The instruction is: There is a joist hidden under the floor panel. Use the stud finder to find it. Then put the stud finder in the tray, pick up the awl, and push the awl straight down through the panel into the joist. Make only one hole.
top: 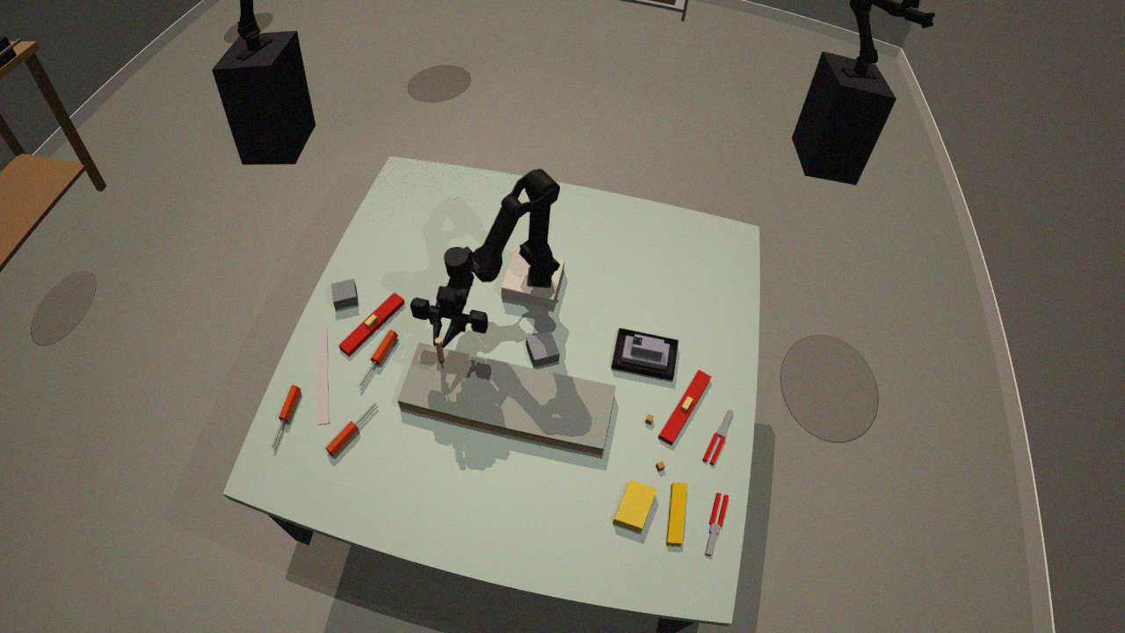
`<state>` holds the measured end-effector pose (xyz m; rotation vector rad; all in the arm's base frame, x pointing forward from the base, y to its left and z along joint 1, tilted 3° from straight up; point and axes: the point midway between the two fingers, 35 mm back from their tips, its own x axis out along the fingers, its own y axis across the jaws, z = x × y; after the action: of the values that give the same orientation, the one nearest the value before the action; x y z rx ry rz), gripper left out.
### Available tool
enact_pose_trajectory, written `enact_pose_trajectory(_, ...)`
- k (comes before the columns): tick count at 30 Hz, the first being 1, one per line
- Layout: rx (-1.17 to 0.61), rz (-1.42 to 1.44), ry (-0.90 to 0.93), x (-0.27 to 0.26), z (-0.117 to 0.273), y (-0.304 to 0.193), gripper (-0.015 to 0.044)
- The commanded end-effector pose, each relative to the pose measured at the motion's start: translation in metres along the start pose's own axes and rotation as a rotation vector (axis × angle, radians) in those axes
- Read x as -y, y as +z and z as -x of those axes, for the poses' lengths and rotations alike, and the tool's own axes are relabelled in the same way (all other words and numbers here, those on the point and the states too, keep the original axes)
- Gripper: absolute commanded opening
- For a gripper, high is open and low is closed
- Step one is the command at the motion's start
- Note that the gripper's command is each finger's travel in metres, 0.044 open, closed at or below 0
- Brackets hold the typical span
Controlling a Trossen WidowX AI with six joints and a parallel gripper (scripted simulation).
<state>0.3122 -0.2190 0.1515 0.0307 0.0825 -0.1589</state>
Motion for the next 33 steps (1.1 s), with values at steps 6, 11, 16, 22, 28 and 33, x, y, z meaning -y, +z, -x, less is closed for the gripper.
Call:
enact_pose_trajectory(6, 0.003, -0.001, 0.004, -0.001, -0.001, -0.005, 0.0)
enact_pose_trajectory(11, 0.003, -0.001, 0.004, -0.001, -0.001, -0.007, 0.0)
enact_pose_trajectory(16, 0.003, -0.001, 0.004, -0.001, -0.001, -0.01, 0.0)
enact_pose_trajectory(22, 0.003, -0.002, 0.004, -0.001, -0.001, -0.013, 0.0)
enact_pose_trajectory(28, 0.003, -0.002, 0.004, -0.001, -0.002, -0.016, 0.0)
enact_pose_trajectory(33, 0.002, -0.002, 0.004, -0.001, -0.002, -0.019, 0.0)
